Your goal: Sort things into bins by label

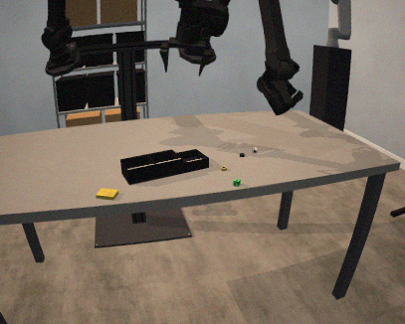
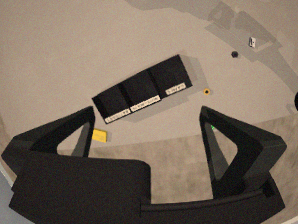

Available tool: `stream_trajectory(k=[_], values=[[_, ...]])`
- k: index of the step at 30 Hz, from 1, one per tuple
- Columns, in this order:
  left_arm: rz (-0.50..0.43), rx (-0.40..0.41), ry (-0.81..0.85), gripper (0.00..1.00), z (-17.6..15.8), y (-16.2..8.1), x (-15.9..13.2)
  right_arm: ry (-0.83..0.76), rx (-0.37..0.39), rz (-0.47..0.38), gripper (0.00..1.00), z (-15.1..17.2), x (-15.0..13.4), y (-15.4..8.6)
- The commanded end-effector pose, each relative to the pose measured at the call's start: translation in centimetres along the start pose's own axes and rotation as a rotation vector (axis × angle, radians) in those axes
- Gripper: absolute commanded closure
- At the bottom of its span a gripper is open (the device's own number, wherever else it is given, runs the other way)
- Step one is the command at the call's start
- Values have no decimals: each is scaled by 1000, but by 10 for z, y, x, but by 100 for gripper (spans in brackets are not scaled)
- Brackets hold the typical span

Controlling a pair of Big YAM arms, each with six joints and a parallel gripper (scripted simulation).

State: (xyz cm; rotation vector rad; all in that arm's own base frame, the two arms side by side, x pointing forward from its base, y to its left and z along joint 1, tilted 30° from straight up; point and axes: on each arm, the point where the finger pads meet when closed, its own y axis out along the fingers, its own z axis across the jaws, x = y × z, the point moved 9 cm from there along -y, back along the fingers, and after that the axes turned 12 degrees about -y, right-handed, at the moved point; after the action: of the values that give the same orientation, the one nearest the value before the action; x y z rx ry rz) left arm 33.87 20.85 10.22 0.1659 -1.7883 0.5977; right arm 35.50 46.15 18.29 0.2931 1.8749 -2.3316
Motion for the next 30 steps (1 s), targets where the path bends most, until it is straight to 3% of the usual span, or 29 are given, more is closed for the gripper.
stream_trajectory(k=[1,30], values=[[0,-1,-6,0,-1,-1,2,14,-14,4,0,2,1,-8],[0,-1,-6,0,-1,-1,2,210,-59,-26,0,43,22,-32]])
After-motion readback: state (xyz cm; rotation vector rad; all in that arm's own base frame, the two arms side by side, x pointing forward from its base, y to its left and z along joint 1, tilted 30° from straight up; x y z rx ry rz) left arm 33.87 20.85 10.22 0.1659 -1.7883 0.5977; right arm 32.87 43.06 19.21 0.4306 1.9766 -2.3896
